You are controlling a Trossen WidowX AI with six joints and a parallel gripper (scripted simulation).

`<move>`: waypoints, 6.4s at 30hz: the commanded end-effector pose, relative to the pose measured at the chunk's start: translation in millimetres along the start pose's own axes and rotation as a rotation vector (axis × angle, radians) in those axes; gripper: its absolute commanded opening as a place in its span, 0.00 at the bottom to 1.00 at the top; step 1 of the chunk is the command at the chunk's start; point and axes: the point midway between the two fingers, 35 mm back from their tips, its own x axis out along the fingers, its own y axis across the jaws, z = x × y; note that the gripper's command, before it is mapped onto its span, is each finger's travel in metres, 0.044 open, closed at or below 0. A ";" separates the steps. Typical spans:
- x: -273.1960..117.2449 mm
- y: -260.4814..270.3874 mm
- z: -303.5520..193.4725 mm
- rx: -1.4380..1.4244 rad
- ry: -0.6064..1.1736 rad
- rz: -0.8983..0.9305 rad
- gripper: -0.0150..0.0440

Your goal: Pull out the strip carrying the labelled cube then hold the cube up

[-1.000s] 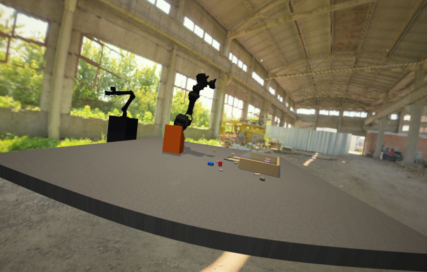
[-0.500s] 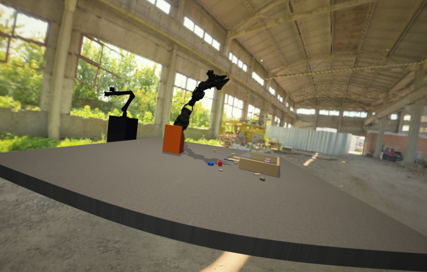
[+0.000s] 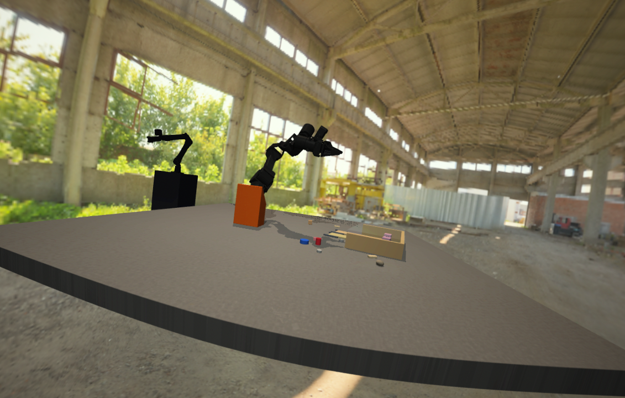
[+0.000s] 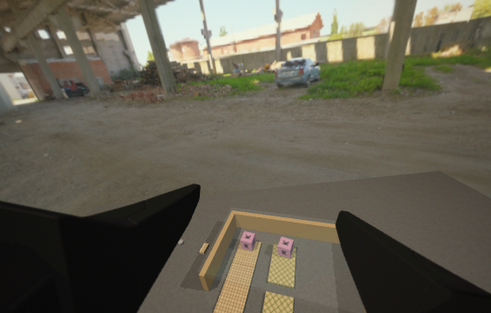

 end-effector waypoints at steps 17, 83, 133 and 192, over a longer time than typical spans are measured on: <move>14.0 -49.0 -130.0 -0.284 0.454 0.034 0.93; 124.6 43.7 -280.2 -0.026 1.358 -0.316 0.25; 131.9 34.9 -317.2 -0.024 1.359 -0.314 0.25; 137.5 35.1 -322.1 -0.024 1.359 -0.313 0.25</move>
